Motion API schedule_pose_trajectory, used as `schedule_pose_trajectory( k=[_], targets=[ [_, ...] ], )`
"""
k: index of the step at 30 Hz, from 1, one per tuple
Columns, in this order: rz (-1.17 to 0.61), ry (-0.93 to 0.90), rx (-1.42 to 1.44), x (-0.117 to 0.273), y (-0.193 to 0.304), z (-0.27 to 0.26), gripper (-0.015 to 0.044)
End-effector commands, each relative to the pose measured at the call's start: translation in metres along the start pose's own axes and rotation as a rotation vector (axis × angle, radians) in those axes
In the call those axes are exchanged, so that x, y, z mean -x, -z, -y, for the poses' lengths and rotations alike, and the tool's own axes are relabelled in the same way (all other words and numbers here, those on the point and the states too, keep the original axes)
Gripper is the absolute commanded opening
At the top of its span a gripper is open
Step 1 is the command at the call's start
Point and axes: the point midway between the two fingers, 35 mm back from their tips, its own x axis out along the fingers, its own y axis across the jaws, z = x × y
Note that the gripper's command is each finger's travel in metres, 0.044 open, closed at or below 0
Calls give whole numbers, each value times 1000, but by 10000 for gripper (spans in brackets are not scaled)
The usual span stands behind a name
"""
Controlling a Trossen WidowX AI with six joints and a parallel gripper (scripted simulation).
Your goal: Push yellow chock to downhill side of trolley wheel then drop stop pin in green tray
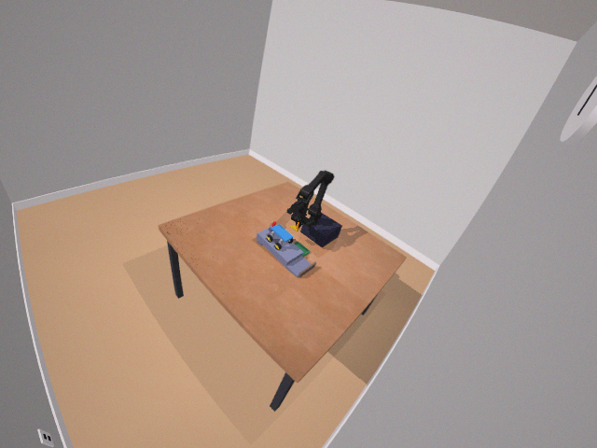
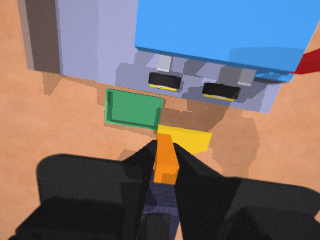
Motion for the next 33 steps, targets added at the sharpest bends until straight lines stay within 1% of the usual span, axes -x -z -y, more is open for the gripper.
schedule_pose_trajectory(
  k=[1, 27, 33],
  targets=[
    [10, 2, -3, 0, -5, -13, 0],
    [12, -7, -3, -6, -31, -110, 0],
    [10, 89, -4, -6, -31, -115, 0]
  ],
)
